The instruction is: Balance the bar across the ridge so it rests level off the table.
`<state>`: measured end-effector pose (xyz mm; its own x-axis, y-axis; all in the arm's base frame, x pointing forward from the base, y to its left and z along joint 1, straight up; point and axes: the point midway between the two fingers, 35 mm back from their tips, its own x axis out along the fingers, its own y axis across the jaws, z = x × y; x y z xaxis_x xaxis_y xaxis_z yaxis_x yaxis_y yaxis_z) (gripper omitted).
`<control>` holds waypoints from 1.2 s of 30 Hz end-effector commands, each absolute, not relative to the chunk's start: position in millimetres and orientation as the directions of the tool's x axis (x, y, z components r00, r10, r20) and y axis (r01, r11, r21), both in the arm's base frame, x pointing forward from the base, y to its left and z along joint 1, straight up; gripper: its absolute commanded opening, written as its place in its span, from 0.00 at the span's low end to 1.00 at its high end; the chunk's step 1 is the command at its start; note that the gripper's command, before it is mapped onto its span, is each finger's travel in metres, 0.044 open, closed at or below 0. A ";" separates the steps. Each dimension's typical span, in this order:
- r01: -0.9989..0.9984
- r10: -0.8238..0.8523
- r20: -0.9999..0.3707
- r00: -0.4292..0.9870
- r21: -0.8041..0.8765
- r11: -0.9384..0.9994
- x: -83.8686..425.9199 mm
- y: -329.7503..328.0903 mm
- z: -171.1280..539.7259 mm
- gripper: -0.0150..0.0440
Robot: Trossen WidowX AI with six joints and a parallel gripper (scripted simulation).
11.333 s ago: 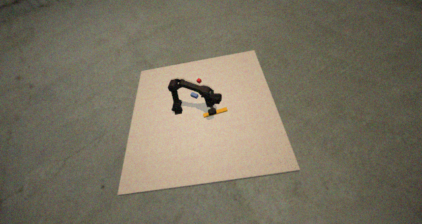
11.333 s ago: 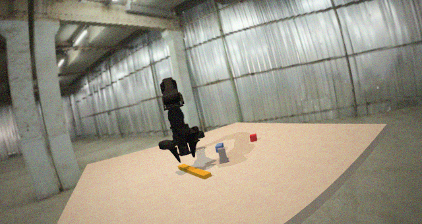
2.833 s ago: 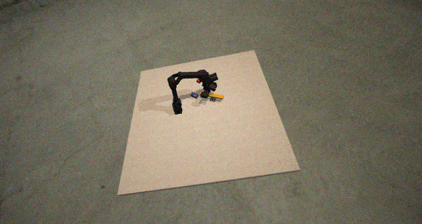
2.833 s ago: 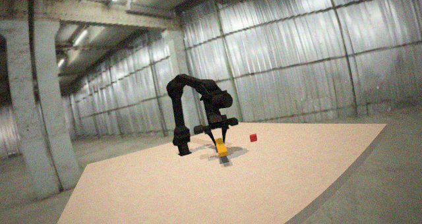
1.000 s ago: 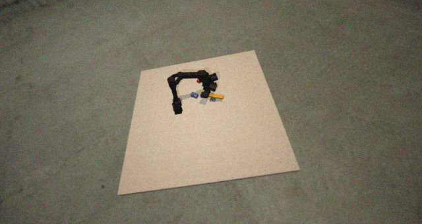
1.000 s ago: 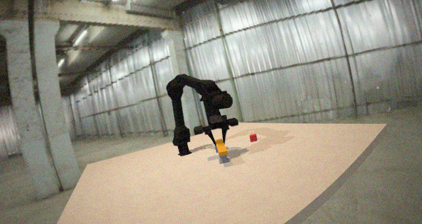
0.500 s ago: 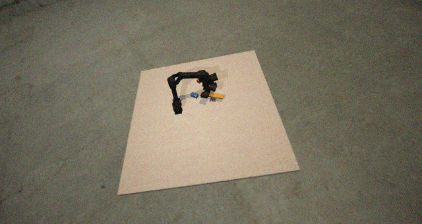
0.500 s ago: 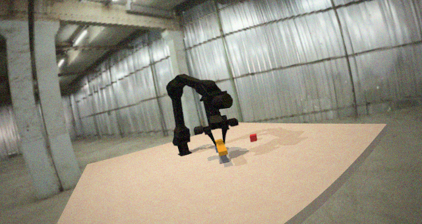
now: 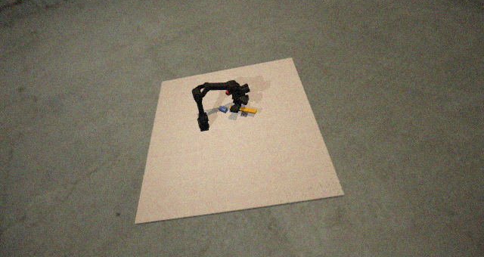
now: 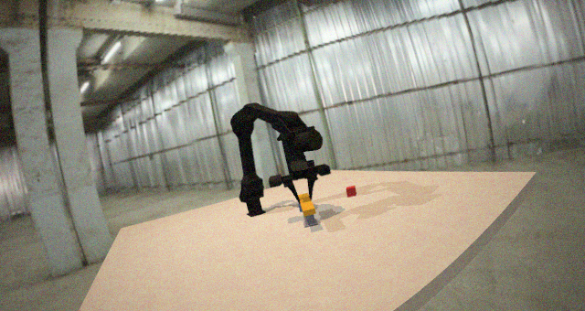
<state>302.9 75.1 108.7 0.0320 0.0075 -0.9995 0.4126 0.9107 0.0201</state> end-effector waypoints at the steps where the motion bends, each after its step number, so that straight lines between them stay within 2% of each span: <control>1: 0.413 0.008 -0.999 0.032 0.020 0.911 302.9 75.1 108.7 0.25; 28: 0.413 0.008 -0.999 0.032 0.020 0.911 302.9 75.1 108.7 0.25; 34: 0.413 0.008 -0.999 0.032 0.020 0.911 302.9 75.1 108.7 0.52; 36: 0.413 0.008 -0.999 0.032 0.020 0.911 302.9 75.1 108.7 0.54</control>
